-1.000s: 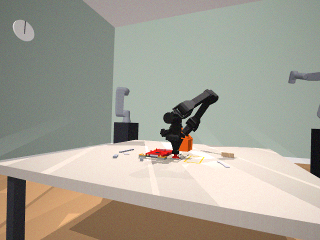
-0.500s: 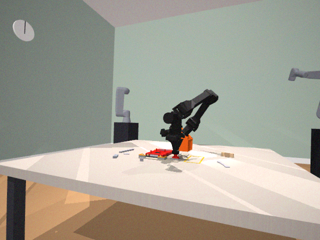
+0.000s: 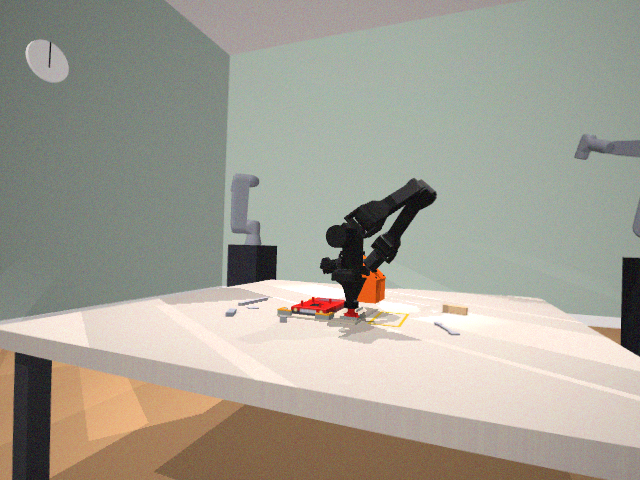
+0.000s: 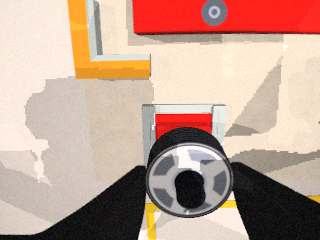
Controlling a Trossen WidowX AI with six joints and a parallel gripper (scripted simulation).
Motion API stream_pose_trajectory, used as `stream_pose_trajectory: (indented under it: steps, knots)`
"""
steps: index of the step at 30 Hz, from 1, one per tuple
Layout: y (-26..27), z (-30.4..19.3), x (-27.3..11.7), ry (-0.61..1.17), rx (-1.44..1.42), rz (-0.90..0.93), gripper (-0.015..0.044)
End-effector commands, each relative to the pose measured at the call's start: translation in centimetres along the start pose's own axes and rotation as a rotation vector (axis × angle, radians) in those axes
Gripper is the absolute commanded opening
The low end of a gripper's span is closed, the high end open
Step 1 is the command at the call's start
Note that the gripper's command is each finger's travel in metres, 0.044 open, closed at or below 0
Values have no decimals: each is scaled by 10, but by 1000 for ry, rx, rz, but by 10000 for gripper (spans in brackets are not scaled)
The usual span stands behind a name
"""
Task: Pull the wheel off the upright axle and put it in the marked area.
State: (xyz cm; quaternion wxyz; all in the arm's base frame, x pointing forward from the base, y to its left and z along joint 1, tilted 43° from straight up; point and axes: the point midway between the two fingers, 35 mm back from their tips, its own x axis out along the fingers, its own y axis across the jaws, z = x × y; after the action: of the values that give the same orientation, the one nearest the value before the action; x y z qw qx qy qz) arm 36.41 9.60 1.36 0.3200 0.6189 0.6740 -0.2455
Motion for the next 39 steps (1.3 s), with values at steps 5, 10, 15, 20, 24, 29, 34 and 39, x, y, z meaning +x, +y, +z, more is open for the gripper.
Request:
stream_pose_trajectory:
  steps: [5,10,15,20,24,29,34,39]
  knots:
    - [-1,2,-14,-1,15,13,0]
    - [-1,2,-15,-1,15,13,0]
    - [-1,2,-17,-1,15,13,0]
    - [-1,2,-19,-1,16,14,0]
    - [-1,2,-20,-1,16,14,0]
    - [-1,2,-22,0,16,14,0]
    - [-1,2,-23,0,16,15,0]
    - [-1,2,-25,0,16,15,0]
